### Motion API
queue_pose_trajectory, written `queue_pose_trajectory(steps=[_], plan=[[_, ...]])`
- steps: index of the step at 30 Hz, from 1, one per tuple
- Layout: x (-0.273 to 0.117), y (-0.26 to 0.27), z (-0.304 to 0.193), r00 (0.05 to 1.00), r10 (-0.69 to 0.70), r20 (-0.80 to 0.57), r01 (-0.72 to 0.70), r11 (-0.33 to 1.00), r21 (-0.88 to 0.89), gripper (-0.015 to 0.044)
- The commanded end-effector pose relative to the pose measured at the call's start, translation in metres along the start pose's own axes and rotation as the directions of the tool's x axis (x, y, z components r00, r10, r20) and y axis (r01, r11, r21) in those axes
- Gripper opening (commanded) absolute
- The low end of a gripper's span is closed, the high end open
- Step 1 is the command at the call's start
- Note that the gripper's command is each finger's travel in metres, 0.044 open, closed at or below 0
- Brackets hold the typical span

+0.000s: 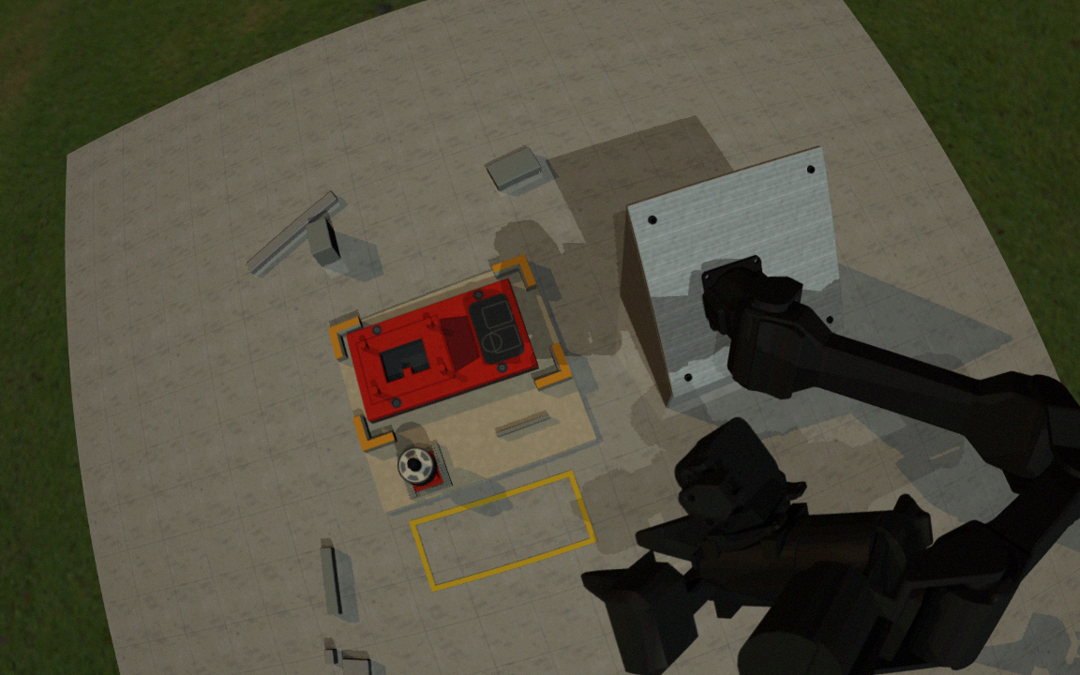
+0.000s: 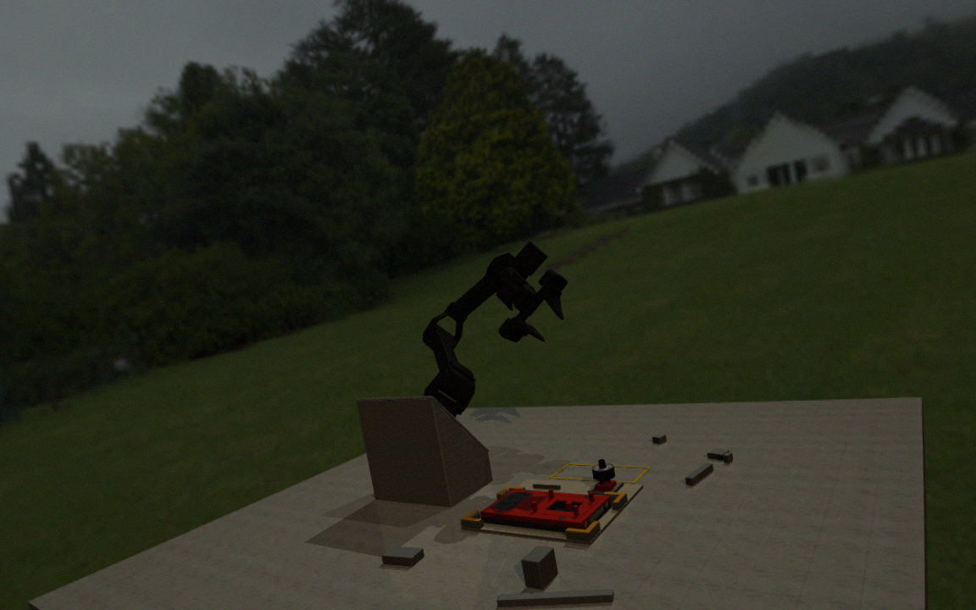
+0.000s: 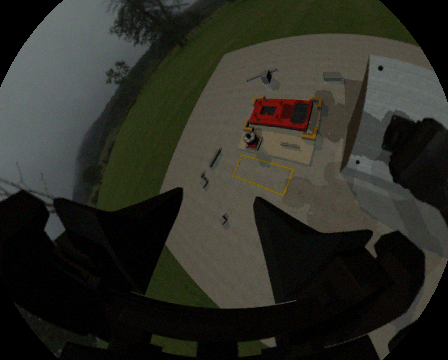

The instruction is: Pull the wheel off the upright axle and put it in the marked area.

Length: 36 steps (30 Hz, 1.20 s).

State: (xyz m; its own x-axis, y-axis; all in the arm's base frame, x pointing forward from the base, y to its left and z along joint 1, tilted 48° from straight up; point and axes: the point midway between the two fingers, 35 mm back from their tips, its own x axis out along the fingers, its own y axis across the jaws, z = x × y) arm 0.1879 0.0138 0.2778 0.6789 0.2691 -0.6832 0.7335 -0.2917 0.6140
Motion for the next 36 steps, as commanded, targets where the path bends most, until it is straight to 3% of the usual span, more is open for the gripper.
queue_pose_trajectory(steps=[1,9,18,26,36], plan=[[0.021,0.011,0.005,0.997,-0.079,-0.020,0.075,0.987,-0.141,0.0300],[0.071,0.024,0.018,0.969,-0.241,-0.061,0.196,0.891,-0.409,0.0300],[0.127,0.032,0.033,0.911,-0.387,-0.143,0.197,0.713,-0.673,0.0300],[0.182,0.026,0.051,0.837,-0.497,-0.227,0.086,0.531,-0.843,0.0300],[0.250,0.001,0.075,0.726,-0.597,-0.341,-0.163,0.332,-0.929,0.0300]])
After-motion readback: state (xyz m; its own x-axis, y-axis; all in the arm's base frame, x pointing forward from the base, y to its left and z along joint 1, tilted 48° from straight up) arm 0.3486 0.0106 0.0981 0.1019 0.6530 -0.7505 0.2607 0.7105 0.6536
